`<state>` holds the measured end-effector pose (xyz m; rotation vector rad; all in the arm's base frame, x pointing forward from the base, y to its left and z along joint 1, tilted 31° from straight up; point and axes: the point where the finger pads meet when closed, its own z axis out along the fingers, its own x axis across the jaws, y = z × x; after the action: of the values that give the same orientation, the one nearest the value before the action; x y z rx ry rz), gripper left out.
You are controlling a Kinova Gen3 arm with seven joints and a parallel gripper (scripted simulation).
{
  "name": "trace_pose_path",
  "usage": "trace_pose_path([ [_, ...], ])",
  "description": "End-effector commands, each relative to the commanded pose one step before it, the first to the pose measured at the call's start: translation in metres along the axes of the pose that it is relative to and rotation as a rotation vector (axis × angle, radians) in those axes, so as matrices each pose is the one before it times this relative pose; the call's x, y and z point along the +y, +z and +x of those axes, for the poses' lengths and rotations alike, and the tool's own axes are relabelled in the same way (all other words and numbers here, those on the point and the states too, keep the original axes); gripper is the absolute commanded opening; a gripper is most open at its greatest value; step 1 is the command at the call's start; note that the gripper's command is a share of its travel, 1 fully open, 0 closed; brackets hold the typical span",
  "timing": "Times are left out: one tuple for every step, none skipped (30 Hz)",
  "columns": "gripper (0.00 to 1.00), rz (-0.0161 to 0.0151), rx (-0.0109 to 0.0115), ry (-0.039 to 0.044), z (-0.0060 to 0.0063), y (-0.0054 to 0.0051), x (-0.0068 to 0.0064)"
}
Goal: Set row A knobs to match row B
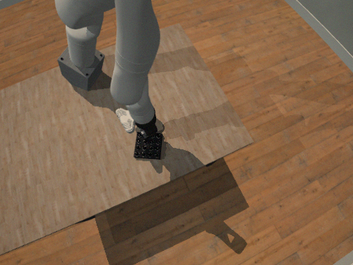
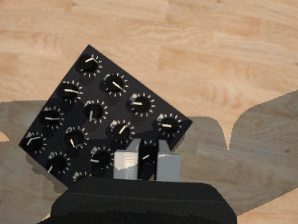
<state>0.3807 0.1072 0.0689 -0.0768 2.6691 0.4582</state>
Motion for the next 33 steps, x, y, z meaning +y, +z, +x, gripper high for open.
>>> trace_pose_path([
  [0.30,-0.00167,-0.00071,-0.06412,0.00253,0.00081,0.00400],
  [0.30,0.00000,0.00000,0.00000,0.00000,0.00000,0.00000],
  [0.30,0.00000,0.00000,0.00000,0.00000,0.00000,0.00000],
  [0.30,-0.00001,0.00000,-0.02577,0.00000,0.00000,0.00000],
  [0.30,-0.00001,0.00000,-0.02567,0.00000,0.00000,0.00001],
  [0.30,0.00000,0.00000,-0.02549,0.00000,0.00000,0.00000],
  [0.30,0.00000,0.00000,-0.02531,0.00000,0.00000,0.00000],
  [0.30,-0.00001,0.00000,-0.02514,0.00000,0.00000,0.00000],
  [0.30,-0.00001,0.00000,-0.02496,0.00000,0.00000,0.00001],
  [0.30,0.00000,0.00000,-0.02466,0.00000,0.00000,0.00000],
  [0.30,0.00000,0.00000,-0.02443,0.00000,0.00000,0.00000],
  [0.30,-0.00001,0.00000,-0.02419,0.00000,0.00000,0.00000],
  [0.30,0.00000,0.00000,-0.02387,0.00000,0.00000,0.00000],
  [0.30,0.00000,0.00000,-0.02355,0.00000,0.00000,0.00000],
  [0.30,-0.00001,0.00000,-0.02325,0.00000,0.00000,0.00000],
  [0.30,0.00000,0.00000,-0.02290,0.00000,0.00000,0.00000],
  [0.30,0.00000,0.00000,-0.02252,0.00000,0.00000,0.00000],
  [0.30,-0.00001,0.00000,-0.02218,0.00000,0.00000,0.00000],
  [0.30,0.00000,0.00000,0.00000,0.00000,0.00000,0.00000],
  [0.30,0.00000,0.00000,0.00000,0.00000,0.00000,0.00000],
  [0.30,0.00000,0.00000,-0.02177,0.00000,0.00000,0.00000],
  [0.30,0.00000,0.00000,-0.02136,0.00000,0.00000,0.00000],
  [0.30,-0.00001,0.00000,-0.02098,0.00000,0.00000,0.00001],
  [0.30,0.00000,0.00000,-0.02049,0.00000,0.00000,-0.00001],
  [0.30,-0.00001,0.00000,-0.02009,0.00000,0.00000,0.00000],
  [0.30,0.00000,0.00000,-0.01961,0.00000,0.00000,0.00000],
  [0.30,0.00000,0.00000,-0.01914,0.00000,0.00000,0.00000],
  [0.30,0.00000,0.00000,-0.01867,0.00000,0.00000,0.00000],
  [0.30,0.00000,0.00000,-0.01816,0.00000,0.00000,0.00000],
  [0.30,-0.00001,0.00000,-0.01768,0.00000,0.00000,0.00000],
  [0.30,0.00000,0.00000,-0.01714,0.00000,0.00000,0.00000],
  [0.30,-0.00001,0.00000,-0.01664,0.00000,0.00000,0.00000],
  [0.30,0.00000,0.00000,-0.01608,0.00000,0.00000,0.00000],
])
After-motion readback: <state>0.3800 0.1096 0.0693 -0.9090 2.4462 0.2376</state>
